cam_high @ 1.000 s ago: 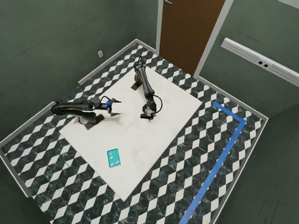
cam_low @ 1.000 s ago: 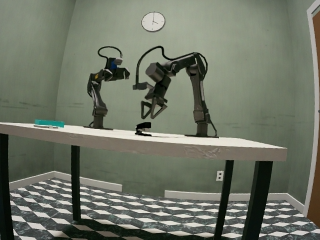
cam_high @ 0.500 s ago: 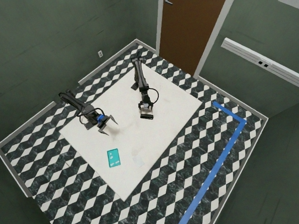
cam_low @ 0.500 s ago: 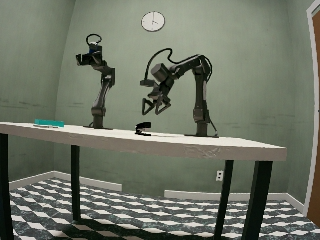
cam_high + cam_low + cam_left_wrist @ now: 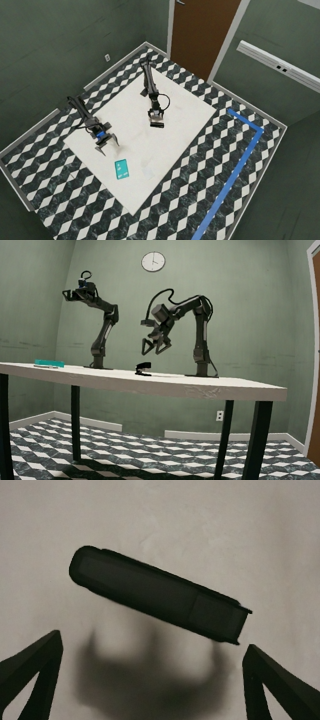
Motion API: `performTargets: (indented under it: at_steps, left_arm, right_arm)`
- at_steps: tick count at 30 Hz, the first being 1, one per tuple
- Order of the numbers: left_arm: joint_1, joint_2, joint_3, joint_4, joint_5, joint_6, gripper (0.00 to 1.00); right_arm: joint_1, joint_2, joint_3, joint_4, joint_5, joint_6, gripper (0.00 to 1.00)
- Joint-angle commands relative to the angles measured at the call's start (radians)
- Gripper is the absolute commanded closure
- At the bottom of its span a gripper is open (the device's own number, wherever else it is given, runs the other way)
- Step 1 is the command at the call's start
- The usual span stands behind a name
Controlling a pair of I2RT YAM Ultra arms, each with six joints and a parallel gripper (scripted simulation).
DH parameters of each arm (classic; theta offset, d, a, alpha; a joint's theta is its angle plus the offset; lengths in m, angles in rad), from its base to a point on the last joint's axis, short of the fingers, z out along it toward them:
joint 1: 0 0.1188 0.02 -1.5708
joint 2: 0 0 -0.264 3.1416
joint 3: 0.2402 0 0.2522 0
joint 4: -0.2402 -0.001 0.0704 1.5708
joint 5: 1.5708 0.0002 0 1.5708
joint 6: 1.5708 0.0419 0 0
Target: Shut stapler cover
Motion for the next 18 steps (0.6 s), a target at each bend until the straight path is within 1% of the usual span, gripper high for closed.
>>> performTargets:
  at_steps: [1,7,10,13,18]
  left_arm:
    - [-0.011,-0.038,0.001,0.010,-0.005,-0.006,0.00]
    - [-0.003,-0.042,-0.009,0.026,-0.020,-0.011,0.00]
    - [0.017,-0.083,-0.030,0.045,-0.043,-0.015,0.00]
    - [0.049,-0.170,-0.069,0.073,-0.076,-0.010,0.00]
    - [0.153,-0.379,-0.137,0.120,-0.109,-0.001,0.00]
  right_arm:
    - [-0.009,0.009,0.033,0.012,-0.014,-0.003,0.00]
    - [-0.009,0.006,0.033,0.012,-0.008,-0.003,0.00]
    - [-0.009,0.006,0.033,0.012,-0.008,-0.003,0.00]
    - [-0.009,0.006,0.033,0.012,-0.008,-0.003,0.00]
    - [-0.009,0.006,0.033,0.012,-0.008,-0.003,0.00]
